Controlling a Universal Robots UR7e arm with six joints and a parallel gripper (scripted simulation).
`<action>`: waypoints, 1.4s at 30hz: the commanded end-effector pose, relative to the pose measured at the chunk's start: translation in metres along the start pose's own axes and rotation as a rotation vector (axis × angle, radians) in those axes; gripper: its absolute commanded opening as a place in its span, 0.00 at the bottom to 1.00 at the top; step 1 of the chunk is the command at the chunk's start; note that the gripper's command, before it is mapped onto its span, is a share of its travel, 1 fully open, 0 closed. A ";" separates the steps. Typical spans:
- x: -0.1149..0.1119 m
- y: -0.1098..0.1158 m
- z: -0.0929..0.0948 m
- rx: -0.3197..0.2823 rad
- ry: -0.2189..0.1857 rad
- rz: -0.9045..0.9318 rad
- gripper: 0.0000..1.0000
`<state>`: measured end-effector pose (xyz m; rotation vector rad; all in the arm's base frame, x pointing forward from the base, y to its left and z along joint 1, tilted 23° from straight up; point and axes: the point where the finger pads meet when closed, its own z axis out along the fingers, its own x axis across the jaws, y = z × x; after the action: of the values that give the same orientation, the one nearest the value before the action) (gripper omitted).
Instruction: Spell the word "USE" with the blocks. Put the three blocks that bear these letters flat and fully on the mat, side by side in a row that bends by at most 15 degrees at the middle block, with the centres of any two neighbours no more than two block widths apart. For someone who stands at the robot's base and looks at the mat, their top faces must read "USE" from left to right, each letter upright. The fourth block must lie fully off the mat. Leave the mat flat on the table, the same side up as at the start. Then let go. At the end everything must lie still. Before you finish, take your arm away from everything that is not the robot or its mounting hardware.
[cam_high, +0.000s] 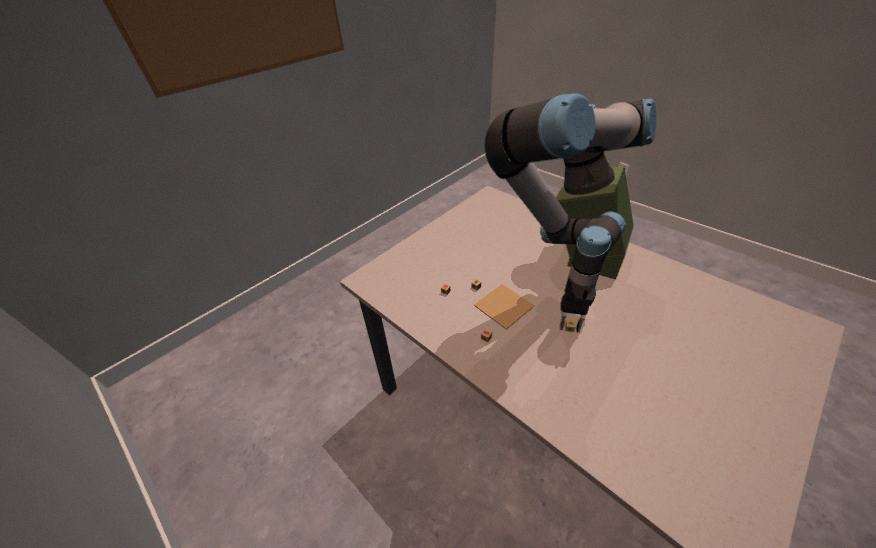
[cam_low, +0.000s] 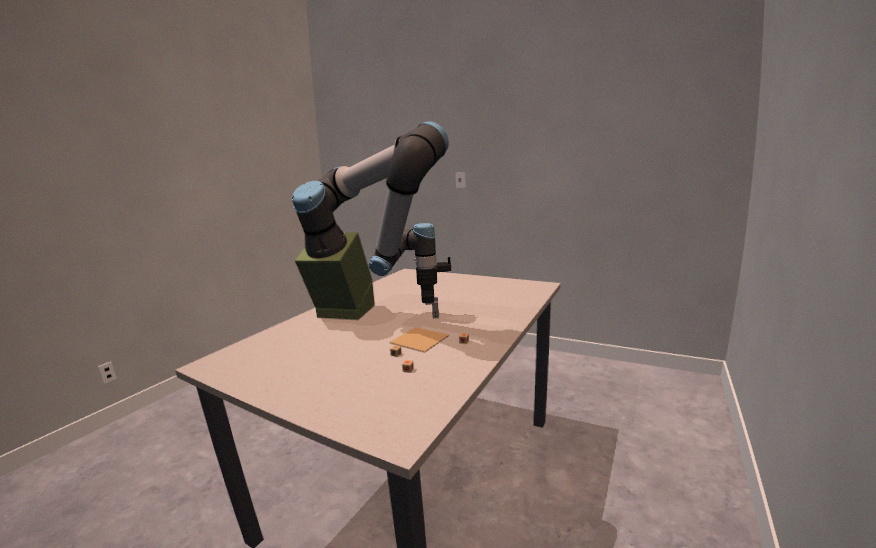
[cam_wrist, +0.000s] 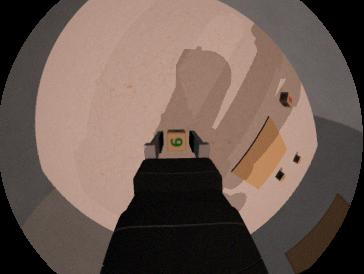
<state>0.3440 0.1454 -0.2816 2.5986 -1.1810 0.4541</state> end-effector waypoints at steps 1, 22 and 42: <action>0.000 0.000 0.000 0.001 0.000 0.000 0.79; 0.000 0.000 0.000 0.001 0.000 0.000 0.49; 0.000 0.000 0.000 0.001 0.000 0.000 0.49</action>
<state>0.3440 0.1454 -0.2816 2.5986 -1.1810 0.4541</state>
